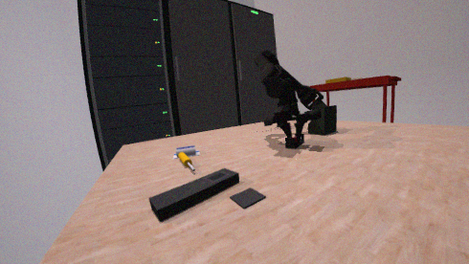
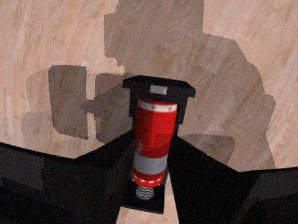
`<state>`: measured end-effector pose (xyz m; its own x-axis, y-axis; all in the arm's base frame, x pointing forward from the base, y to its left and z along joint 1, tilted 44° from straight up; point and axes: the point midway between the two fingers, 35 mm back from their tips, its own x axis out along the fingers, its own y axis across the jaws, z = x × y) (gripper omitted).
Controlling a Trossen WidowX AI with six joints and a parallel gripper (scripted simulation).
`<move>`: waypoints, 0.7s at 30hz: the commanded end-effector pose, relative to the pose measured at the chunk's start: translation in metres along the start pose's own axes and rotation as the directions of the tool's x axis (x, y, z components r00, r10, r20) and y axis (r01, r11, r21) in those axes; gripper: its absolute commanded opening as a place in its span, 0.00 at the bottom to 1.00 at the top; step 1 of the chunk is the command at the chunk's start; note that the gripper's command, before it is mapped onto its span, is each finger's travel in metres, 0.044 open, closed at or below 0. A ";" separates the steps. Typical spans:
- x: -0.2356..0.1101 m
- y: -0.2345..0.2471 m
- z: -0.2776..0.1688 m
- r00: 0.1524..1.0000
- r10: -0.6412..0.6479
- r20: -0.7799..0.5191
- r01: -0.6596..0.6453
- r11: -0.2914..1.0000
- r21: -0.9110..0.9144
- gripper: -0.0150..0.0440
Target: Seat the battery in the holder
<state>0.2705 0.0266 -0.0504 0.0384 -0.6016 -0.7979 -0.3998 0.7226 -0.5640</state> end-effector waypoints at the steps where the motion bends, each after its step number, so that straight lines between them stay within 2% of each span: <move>1: 0.000 0.000 0.001 1.000 0.000 0.000 0.000 1.000 0.007 0.39; 6: 0.000 0.000 0.001 1.000 0.000 0.000 0.000 1.000 0.007 0.39; 10: 0.000 0.000 0.001 1.000 0.000 0.000 0.000 1.000 0.007 0.56; 21: -0.015 0.002 0.000 1.000 0.002 0.000 -0.002 1.000 0.000 0.56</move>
<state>0.2694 0.0335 -0.0429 0.0404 -0.6057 -0.7947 -0.4062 0.7167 -0.5669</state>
